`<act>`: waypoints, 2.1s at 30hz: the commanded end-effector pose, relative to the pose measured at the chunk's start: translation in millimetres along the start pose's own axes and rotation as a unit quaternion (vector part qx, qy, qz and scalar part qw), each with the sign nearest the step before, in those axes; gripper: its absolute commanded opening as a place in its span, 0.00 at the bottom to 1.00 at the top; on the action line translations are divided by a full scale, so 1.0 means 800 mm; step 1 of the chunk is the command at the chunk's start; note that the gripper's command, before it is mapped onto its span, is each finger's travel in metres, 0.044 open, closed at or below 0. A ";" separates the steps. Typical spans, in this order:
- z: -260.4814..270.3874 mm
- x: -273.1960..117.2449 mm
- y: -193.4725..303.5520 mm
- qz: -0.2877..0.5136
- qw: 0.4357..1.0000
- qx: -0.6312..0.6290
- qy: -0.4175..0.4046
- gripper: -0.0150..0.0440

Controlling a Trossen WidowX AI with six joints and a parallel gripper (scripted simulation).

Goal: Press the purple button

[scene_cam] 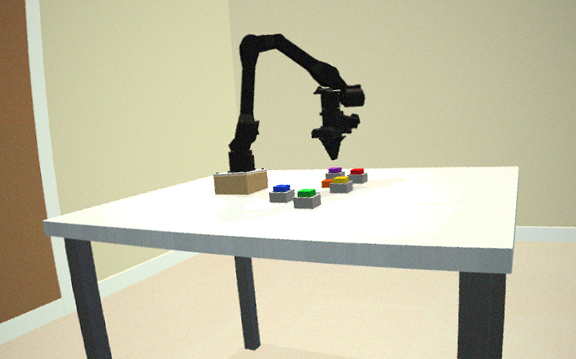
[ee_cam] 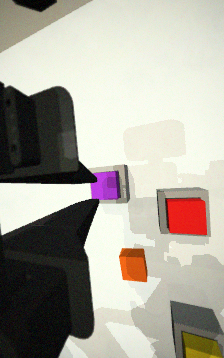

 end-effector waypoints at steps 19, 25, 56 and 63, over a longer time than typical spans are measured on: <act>0.001 0.022 0.000 0.001 1.000 0.002 -0.003 0.29; 0.001 0.034 0.000 0.001 1.000 0.002 -0.003 0.29; 0.001 0.000 0.000 0.000 1.000 0.002 -0.003 0.29; 0.014 -0.058 -0.025 -0.001 1.000 0.002 -0.003 0.56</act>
Point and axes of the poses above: the point midway between the two fingers, 35 mm back from their tips, its own x axis out along the fingers, its own z axis across the jaws, y = z × x, the point moved 4 cm from there along -x, back along the fingers, and after that the axes turned 7 degrees about x, right-handed, at the moved point
